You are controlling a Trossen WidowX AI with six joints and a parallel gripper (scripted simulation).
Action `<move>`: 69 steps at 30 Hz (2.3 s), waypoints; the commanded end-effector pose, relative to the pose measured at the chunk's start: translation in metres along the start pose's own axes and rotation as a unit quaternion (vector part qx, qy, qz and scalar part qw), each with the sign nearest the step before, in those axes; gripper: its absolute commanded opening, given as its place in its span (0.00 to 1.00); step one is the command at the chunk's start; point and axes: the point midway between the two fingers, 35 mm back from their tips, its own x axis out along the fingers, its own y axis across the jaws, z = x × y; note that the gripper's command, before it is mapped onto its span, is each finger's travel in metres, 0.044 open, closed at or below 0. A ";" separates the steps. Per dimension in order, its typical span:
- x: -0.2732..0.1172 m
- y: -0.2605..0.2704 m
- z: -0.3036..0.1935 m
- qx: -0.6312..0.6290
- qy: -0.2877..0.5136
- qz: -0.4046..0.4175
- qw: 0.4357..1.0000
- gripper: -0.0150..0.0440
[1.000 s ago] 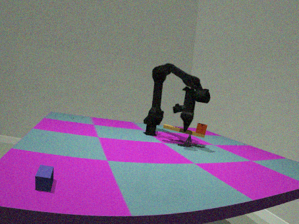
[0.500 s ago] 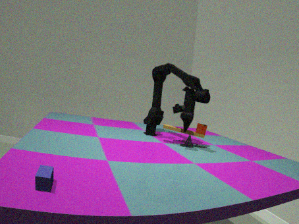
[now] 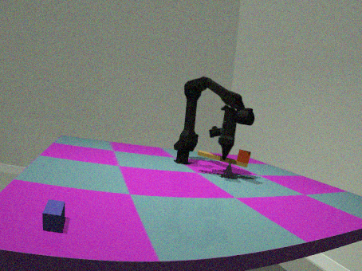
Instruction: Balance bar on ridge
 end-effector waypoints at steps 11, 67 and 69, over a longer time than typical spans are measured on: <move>0.002 0.000 -0.001 0.003 0.001 -0.001 1.000 0.25; 0.006 0.000 0.000 0.003 0.001 -0.001 1.000 0.25; 0.007 -0.001 0.000 0.003 0.001 -0.001 1.000 0.25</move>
